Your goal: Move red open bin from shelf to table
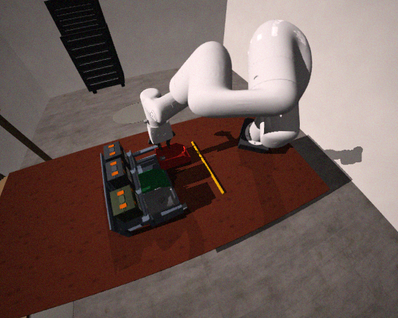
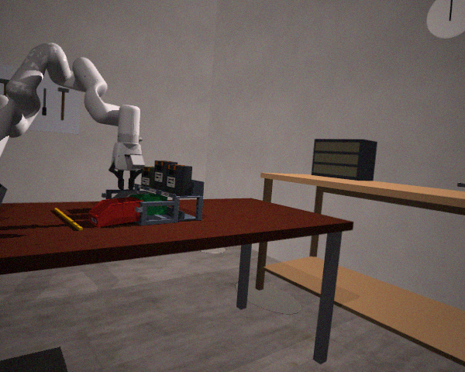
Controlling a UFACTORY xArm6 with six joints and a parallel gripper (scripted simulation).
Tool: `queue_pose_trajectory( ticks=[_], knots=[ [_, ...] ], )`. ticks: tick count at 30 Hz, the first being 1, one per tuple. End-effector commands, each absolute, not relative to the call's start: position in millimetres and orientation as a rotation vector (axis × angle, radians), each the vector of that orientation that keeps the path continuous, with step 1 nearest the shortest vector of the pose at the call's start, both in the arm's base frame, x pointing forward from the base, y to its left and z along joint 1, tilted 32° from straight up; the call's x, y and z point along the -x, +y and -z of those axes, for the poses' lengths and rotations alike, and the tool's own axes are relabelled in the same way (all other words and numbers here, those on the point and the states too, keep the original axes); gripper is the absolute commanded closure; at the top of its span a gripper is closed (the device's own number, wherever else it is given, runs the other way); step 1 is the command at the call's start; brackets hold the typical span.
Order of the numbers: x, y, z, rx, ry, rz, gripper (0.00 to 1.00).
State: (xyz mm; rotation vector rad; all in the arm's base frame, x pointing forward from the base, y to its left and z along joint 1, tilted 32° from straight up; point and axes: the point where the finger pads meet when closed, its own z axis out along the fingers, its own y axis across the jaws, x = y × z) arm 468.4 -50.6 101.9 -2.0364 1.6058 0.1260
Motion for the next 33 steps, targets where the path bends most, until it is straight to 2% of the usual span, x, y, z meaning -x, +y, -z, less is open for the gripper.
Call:
queue_pose_trajectory(
  ticks=[1, 6, 33],
  knots=[
    [-470.3, -51.5, -103.8, 2.036, 1.605, -0.121, 0.67],
    [-515.1, -50.5, -134.1, 2.036, 1.605, -0.121, 0.67],
    [-523.0, -50.4, -139.6, 2.036, 1.605, -0.12, 0.67]
  ],
)
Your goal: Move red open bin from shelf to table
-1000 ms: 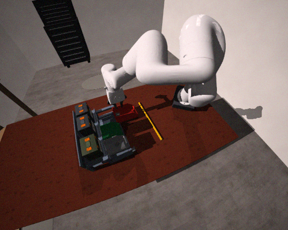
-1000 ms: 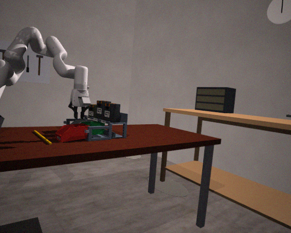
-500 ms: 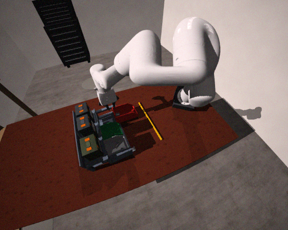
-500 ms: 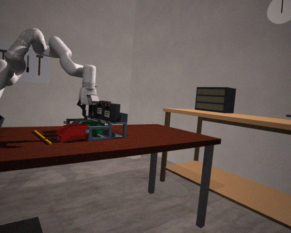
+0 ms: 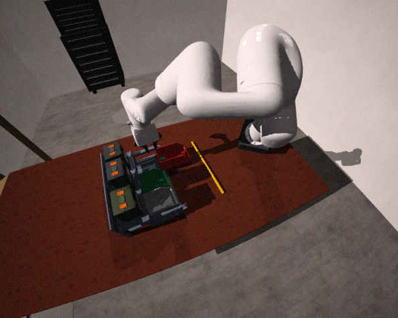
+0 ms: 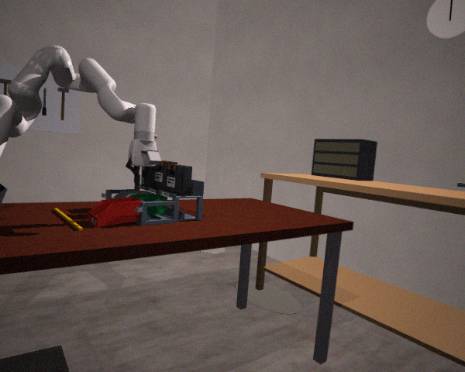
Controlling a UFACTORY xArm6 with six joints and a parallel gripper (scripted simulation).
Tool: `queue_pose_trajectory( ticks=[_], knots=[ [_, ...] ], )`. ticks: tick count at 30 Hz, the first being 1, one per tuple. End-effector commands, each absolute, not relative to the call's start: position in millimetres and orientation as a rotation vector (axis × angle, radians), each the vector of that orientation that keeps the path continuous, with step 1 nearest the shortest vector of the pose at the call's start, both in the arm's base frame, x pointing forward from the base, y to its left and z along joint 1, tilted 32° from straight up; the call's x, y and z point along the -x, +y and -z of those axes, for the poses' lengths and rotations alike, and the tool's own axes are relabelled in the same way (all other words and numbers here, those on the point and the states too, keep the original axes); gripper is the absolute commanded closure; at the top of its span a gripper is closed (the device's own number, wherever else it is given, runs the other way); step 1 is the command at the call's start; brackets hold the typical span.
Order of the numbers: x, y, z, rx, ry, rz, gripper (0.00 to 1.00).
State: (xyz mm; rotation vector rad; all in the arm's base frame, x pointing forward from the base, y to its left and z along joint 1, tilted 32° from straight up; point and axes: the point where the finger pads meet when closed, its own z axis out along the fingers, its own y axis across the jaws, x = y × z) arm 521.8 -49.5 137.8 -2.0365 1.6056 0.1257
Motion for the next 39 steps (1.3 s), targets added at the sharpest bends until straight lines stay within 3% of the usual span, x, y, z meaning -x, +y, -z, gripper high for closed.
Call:
queue_pose_trajectory(
  ticks=[1, 39],
  knots=[
    [-523.0, -50.4, -139.6, 2.036, 1.605, -0.12, 0.67],
    [-511.4, -50.6, -131.7, 2.036, 1.605, -0.12, 0.67]
  ],
)
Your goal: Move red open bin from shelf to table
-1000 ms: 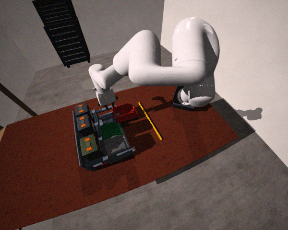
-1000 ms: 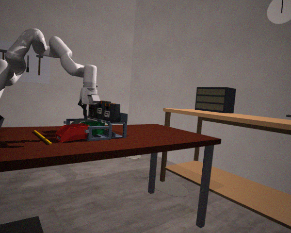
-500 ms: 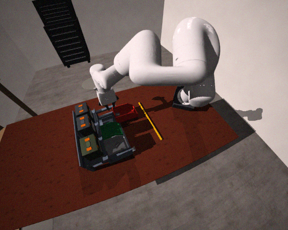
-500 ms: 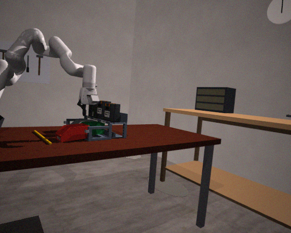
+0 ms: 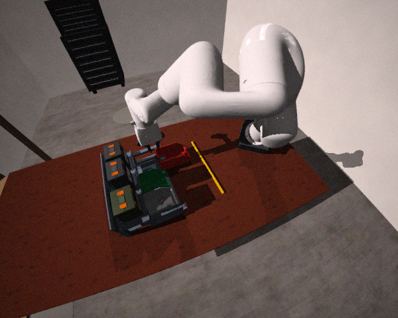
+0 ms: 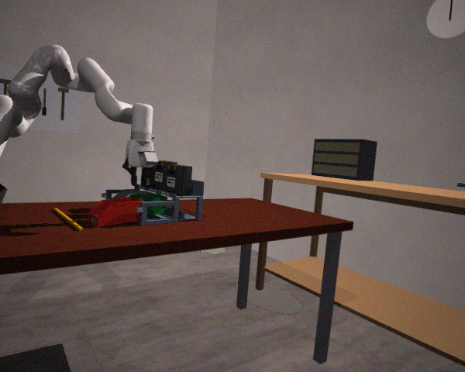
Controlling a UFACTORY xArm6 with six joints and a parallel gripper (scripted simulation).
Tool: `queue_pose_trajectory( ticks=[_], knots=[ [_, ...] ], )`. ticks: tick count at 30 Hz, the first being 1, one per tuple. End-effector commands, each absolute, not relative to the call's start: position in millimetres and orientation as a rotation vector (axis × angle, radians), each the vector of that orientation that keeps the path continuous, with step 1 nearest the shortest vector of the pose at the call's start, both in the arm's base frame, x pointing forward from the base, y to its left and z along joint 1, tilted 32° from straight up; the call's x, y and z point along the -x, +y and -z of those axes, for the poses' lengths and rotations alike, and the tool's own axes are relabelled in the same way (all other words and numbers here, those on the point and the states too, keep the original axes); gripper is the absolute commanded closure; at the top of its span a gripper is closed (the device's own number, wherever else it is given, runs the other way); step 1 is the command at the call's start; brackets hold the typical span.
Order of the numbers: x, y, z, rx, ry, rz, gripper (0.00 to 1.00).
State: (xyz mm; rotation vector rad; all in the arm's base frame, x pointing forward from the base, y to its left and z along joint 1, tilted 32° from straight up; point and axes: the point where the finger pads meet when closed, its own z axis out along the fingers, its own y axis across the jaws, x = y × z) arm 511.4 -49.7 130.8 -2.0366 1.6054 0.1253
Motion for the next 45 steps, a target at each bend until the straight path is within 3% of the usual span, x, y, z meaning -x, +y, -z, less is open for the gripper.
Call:
queue_pose_trajectory(
  ticks=[1, 45],
  knots=[
    [-511.1, -50.6, -131.4, 2.036, 1.605, -0.12, 0.67],
    [-515.3, -41.6, -114.2, 2.036, 1.605, -0.12, 0.67]
  ],
)
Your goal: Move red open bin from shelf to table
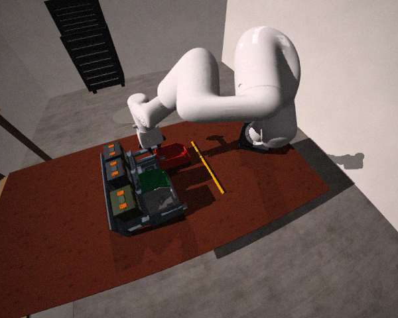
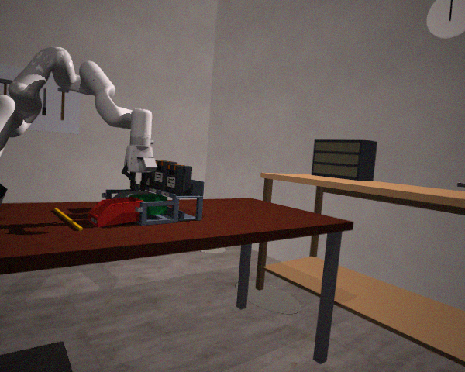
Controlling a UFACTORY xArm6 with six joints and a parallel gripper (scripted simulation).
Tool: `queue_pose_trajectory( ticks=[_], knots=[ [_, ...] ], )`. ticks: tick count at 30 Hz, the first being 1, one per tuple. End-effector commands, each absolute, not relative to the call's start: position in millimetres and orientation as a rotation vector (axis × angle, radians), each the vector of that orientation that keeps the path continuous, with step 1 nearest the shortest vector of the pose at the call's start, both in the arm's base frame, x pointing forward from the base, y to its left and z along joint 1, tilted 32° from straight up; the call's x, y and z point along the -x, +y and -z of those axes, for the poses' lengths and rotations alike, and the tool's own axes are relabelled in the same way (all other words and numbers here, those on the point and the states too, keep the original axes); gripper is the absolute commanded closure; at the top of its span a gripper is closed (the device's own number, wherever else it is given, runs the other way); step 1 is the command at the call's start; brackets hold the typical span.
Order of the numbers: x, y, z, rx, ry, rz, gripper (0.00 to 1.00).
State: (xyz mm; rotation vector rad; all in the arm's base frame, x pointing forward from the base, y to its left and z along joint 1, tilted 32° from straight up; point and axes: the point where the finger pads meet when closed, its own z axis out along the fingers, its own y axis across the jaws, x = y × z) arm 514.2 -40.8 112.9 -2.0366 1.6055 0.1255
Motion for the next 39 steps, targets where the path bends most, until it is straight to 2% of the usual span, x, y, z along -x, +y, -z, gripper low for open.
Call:
queue_pose_trajectory(
  ticks=[1, 39],
  knots=[
    [-515.3, -41.6, -114.2, 2.036, 1.605, -0.12, 0.67],
    [-520.7, -30.8, -94.1, 2.036, 1.605, -0.12, 0.67]
  ],
)
